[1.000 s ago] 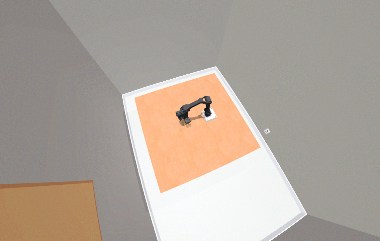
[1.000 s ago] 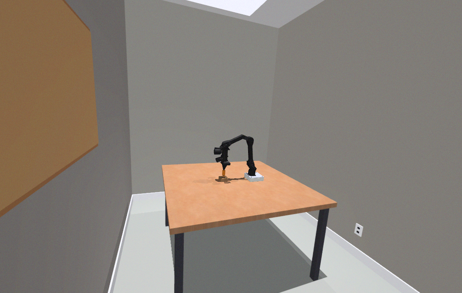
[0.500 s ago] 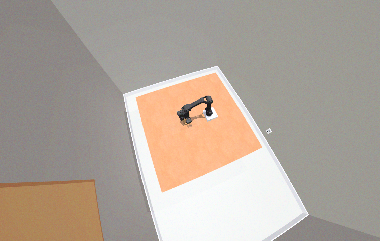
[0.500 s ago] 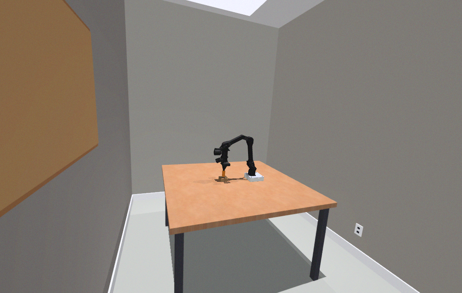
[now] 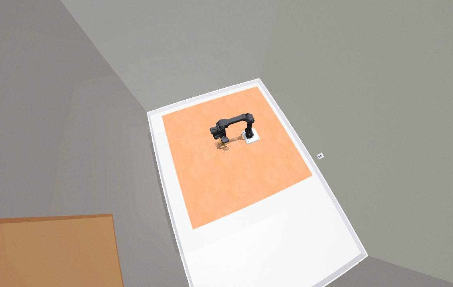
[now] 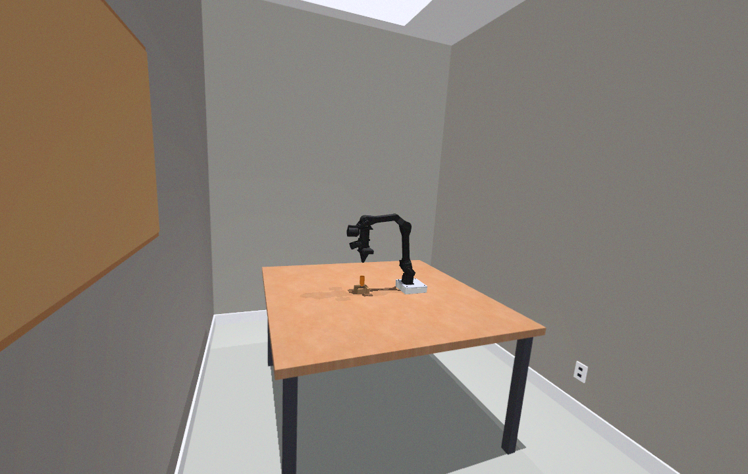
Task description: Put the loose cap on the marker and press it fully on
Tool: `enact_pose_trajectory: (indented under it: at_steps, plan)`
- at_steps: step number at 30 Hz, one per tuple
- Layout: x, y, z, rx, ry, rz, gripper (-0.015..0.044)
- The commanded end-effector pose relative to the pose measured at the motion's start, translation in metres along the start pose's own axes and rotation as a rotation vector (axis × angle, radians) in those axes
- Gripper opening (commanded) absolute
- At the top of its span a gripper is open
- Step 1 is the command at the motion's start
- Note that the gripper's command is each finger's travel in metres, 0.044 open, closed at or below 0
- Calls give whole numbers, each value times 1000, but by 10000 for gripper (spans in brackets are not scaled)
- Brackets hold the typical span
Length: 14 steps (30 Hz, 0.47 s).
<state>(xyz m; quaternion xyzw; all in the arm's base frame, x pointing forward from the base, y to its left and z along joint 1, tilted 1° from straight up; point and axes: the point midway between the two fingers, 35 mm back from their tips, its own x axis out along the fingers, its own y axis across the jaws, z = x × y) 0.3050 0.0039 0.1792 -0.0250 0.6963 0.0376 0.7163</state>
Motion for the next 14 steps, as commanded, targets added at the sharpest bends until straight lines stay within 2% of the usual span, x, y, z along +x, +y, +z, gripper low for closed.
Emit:
enact_pose_trajectory:
  at_steps: [1,14]
  plan:
    - [-4,0,0,-5,2,0,105]
    - [-4,0,0,-5,2,0,440]
